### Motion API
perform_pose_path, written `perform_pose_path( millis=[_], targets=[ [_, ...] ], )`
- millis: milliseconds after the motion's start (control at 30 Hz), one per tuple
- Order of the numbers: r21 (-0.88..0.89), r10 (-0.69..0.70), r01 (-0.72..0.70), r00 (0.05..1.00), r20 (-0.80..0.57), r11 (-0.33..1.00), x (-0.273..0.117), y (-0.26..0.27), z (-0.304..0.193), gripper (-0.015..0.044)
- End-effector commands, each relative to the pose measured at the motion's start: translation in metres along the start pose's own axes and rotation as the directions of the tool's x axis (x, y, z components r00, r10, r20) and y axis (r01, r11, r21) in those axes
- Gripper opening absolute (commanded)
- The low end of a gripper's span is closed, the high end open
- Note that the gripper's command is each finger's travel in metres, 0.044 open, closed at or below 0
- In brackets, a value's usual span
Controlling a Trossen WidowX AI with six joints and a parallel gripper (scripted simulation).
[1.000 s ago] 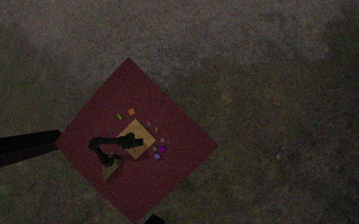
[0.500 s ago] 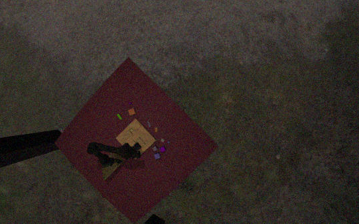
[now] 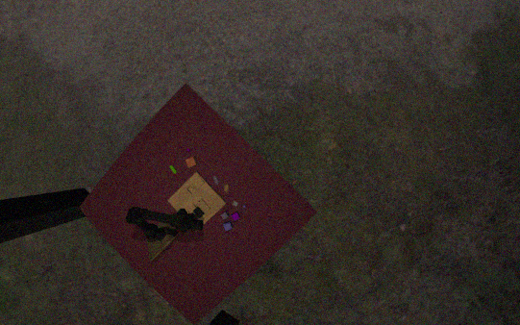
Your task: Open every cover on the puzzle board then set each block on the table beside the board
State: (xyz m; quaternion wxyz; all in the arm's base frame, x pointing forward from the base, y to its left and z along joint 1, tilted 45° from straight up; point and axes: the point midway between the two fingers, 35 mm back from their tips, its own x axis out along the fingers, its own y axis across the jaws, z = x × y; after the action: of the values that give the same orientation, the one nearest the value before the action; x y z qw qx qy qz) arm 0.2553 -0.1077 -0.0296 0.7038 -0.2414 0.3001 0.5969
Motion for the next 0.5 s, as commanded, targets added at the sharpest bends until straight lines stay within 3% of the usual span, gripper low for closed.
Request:
perform_pose_path(
  millis=[0, 467],
  targets=[
    [-0.006, 0.002, -0.002, 1.000, -0.003, 1.000, 0.0003, 0.0004, -0.0007, 0.0000],
    [-0.006, 0.002, -0.002, 1.000, -0.003, 1.000, 0.0097, -0.0003, -0.0012, 0.0000]
  ],
)
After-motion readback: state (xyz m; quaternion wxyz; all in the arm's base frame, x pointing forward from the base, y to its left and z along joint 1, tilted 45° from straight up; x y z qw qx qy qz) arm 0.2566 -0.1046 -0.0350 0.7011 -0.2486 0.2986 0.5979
